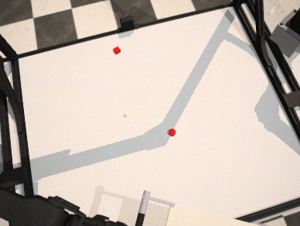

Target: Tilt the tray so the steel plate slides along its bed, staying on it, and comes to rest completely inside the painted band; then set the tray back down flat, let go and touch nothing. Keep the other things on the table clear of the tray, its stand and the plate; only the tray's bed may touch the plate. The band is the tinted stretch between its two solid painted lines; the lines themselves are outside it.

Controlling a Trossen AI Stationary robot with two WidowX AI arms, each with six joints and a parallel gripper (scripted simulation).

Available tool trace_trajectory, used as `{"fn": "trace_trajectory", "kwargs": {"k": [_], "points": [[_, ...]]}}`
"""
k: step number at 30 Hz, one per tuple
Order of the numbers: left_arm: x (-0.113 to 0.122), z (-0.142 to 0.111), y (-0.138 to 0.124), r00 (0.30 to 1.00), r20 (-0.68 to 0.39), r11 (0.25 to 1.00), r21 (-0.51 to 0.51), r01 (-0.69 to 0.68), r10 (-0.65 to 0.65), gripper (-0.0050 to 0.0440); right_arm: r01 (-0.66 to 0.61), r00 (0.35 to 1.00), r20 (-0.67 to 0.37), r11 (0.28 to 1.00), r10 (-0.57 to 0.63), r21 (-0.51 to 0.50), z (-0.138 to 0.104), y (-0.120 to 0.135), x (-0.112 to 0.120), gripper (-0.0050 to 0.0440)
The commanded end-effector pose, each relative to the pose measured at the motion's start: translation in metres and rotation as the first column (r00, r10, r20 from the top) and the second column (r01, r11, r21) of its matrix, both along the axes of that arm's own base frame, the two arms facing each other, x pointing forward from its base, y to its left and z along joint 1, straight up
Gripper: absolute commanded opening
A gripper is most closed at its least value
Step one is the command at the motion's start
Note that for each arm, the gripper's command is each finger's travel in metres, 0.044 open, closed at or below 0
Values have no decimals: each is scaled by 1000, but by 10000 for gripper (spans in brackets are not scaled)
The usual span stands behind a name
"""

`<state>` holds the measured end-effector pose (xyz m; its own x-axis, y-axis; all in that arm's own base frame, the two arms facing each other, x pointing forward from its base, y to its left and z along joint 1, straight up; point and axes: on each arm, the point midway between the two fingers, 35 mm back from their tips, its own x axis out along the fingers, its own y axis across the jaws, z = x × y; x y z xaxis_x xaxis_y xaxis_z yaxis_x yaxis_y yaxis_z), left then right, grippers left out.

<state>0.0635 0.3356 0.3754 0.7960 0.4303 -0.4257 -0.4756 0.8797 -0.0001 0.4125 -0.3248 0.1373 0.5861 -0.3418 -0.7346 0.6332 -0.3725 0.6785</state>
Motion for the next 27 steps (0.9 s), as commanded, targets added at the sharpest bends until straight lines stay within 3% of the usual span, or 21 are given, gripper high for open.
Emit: {"fn": "trace_trajectory", "kwargs": {"k": [1, 27], "points": [[0, 0, 0, 1000, 1, 1000, 1, 1, -1, 440, 0, 1000, -19, 1000, 1, 9, -9, 1, -4, 0], [0, 0, 0, 1000, 1, 1000, 1, 1, -1, 440, 1, 997, -81, 999, 2, 45, -67, 5, -10, 0]]}}
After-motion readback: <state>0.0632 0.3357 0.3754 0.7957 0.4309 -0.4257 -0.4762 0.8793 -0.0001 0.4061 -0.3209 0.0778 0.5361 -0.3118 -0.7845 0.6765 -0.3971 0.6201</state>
